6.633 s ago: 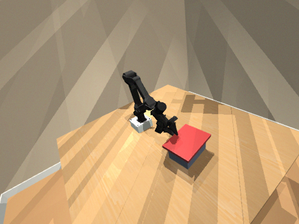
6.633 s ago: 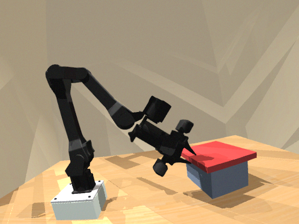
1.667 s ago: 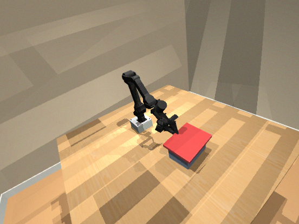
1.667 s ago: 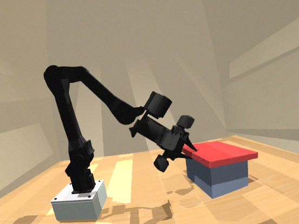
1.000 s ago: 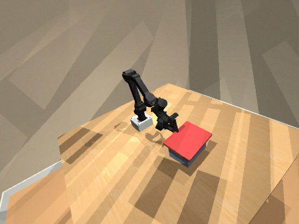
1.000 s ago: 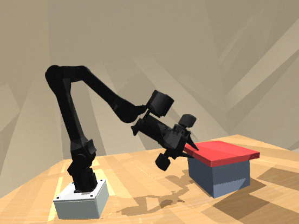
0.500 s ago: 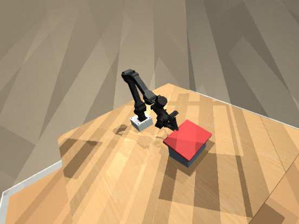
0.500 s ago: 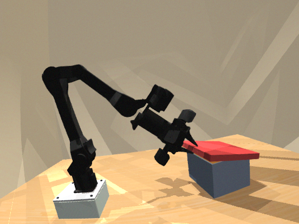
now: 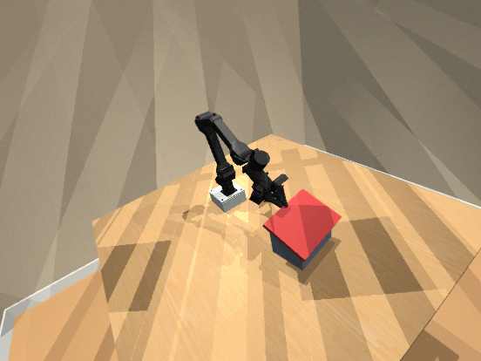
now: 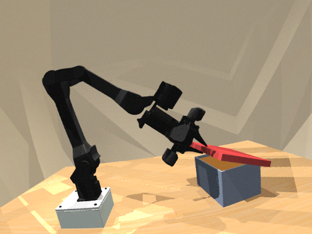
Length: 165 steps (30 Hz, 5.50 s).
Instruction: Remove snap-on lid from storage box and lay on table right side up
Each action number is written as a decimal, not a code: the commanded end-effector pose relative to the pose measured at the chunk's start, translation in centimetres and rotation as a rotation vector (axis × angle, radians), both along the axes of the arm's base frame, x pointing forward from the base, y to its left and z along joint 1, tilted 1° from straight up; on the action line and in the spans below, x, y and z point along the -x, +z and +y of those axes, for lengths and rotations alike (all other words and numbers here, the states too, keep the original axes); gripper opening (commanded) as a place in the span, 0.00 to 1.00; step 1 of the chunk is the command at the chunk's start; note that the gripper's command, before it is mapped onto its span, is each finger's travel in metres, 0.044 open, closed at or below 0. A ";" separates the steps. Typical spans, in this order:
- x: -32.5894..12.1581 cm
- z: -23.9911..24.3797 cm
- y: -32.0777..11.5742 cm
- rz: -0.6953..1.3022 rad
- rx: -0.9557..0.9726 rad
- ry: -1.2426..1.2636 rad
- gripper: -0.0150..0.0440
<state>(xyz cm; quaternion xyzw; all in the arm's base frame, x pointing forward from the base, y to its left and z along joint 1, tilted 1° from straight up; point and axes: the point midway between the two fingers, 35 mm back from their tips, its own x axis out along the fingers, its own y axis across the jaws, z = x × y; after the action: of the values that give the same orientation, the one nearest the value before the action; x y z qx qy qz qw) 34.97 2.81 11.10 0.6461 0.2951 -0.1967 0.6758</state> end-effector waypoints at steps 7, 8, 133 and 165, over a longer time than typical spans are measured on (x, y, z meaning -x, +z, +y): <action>-1.0 0.1 2.0 -0.017 -0.001 -0.004 0.25; -1.1 0.1 2.1 -0.017 -0.001 -0.004 0.25; -0.4 11.1 8.6 -0.016 -0.012 -0.004 0.25; 1.3 17.3 8.7 -0.014 -0.017 -0.004 0.25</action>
<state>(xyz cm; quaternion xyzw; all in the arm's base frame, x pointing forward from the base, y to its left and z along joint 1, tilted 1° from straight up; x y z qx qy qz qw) 33.63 19.31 18.90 0.6461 0.2979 -0.1989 0.6740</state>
